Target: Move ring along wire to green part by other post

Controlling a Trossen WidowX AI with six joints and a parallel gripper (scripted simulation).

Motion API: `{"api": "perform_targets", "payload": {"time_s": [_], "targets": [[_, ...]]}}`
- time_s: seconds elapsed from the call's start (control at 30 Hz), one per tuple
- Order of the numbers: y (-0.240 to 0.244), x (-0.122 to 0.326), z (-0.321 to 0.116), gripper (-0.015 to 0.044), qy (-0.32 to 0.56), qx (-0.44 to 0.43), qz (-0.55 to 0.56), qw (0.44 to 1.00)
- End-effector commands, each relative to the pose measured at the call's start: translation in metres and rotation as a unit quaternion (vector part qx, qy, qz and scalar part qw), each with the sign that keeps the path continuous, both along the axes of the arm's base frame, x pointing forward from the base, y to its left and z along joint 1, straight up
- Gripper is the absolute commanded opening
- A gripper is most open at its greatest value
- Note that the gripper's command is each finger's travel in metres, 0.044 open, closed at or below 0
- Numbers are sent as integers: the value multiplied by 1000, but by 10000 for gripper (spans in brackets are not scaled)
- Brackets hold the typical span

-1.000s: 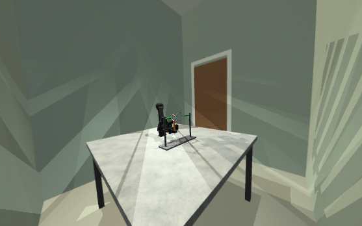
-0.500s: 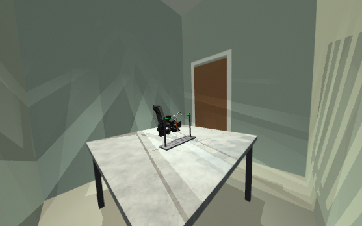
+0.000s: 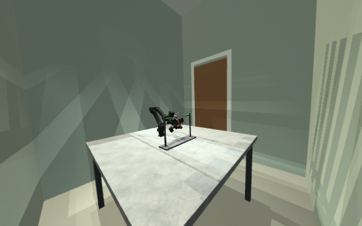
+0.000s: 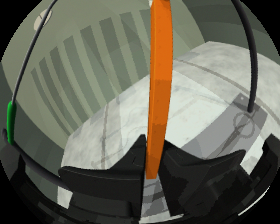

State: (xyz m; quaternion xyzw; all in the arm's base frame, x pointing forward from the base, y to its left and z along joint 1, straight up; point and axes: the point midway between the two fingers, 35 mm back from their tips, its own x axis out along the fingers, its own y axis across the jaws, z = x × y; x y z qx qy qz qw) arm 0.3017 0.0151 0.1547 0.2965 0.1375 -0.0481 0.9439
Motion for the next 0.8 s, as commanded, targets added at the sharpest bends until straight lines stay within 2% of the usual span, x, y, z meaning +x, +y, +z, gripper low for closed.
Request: {"api": "perform_targets", "payload": {"time_s": [0.0,0.47,0.77], "targets": [[8,-2,16,-150,2,32,-4,999],[29,-1,37,-150,20,100,-17,995],[35,2,44,-150,20,103,-20,994]]}}
